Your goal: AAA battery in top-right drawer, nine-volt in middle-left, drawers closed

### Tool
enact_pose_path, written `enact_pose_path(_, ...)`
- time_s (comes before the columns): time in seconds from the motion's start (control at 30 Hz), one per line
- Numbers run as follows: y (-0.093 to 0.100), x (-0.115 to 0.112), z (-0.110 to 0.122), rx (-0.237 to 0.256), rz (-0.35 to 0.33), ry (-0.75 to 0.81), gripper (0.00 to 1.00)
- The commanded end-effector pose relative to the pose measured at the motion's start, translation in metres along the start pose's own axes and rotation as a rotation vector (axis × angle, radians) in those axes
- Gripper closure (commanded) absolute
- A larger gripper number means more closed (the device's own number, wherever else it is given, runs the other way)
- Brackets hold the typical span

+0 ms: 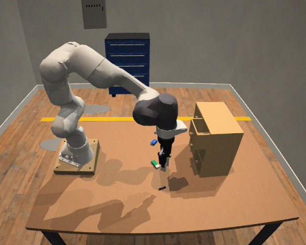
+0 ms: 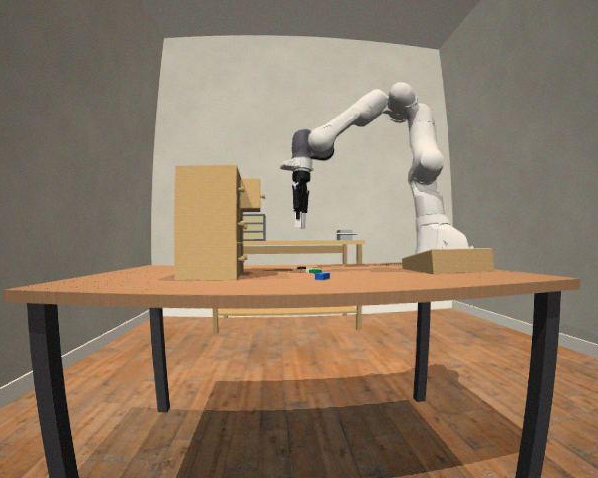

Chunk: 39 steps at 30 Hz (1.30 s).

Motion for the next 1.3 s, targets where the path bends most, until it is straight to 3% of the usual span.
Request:
enact_pose_path(0.0,-0.001,0.002,-0.001,-0.001,0.008,0.072,0.8)
enact_pose_path(0.33,-0.001,0.002,-0.001,-0.001,0.008,0.072,0.8)
enact_pose_path(0.43,-0.037,0.004,0.002,-0.021,-0.001,0.356,0.8)
enact_pose_path(0.5,-0.056,0.003,0.004,-0.026,-0.007,0.412,0.8)
enact_pose_path(0.57,-0.056,0.003,0.004,-0.026,-0.007,0.412,0.8)
enact_pose_path(0.77,-0.09,0.002,0.007,-0.048,-0.037,0.641,0.8)
enact_pose_path(0.93,-0.094,0.001,0.007,-0.054,-0.036,0.791,0.8)
enact_pose_path(1.0,-0.094,0.0,0.007,-0.054,-0.032,0.851,0.85)
enact_pose_path(1.27,-0.094,0.0,0.007,-0.054,-0.032,0.856,0.85)
Point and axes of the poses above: the point where the finger pads meet when closed, its own y axis back along the fingers, its own z axis across the jaws, x = y × z, the point moved 6 cm from there along y, back along the fingers, and after that the axes turned 7 degrees about -y, right-handed, at the moved point
